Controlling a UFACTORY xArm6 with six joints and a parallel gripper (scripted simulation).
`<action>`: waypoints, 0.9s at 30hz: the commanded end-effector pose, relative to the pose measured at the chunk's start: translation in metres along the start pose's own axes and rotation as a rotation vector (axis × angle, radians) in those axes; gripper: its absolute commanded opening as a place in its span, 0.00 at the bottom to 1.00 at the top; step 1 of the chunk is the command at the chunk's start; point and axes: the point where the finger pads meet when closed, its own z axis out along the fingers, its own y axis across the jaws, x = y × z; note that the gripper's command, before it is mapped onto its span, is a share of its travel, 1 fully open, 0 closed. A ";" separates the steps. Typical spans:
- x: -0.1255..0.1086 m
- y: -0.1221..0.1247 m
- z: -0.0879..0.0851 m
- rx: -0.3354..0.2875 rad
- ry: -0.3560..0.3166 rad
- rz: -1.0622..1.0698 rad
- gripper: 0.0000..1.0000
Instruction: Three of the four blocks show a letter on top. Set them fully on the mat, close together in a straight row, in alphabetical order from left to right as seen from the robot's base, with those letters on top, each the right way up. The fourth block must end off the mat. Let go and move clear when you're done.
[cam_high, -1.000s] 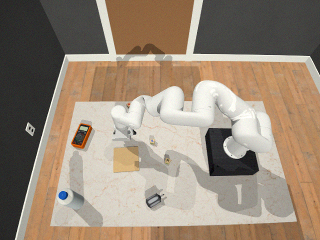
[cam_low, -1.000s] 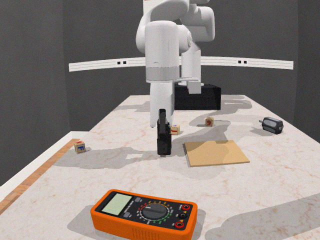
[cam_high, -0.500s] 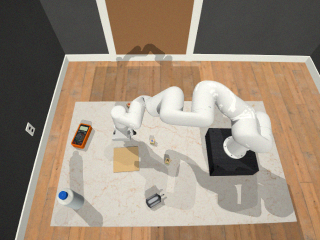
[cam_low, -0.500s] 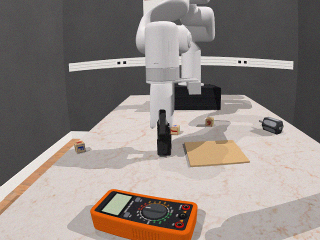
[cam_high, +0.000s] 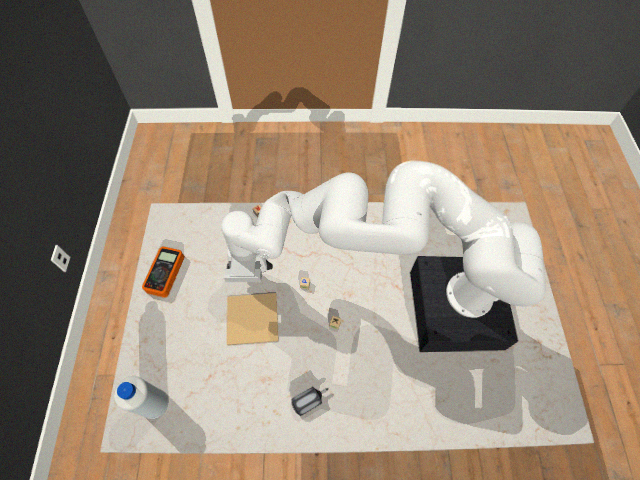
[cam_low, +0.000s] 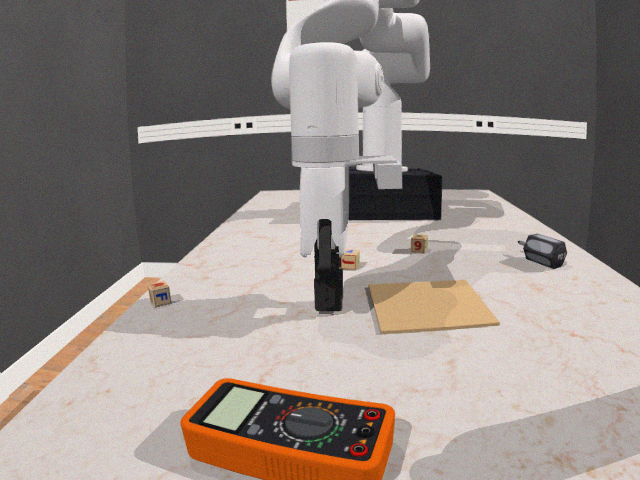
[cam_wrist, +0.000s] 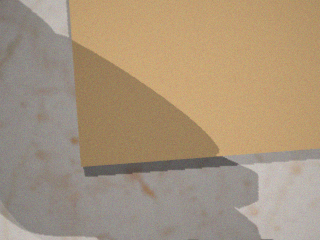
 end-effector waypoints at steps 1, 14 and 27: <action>0.000 0.002 -0.003 -0.006 -0.001 0.000 0.23; 0.000 0.002 -0.001 -0.006 -0.001 0.000 0.23; 0.000 0.002 0.001 -0.006 -0.001 0.000 0.23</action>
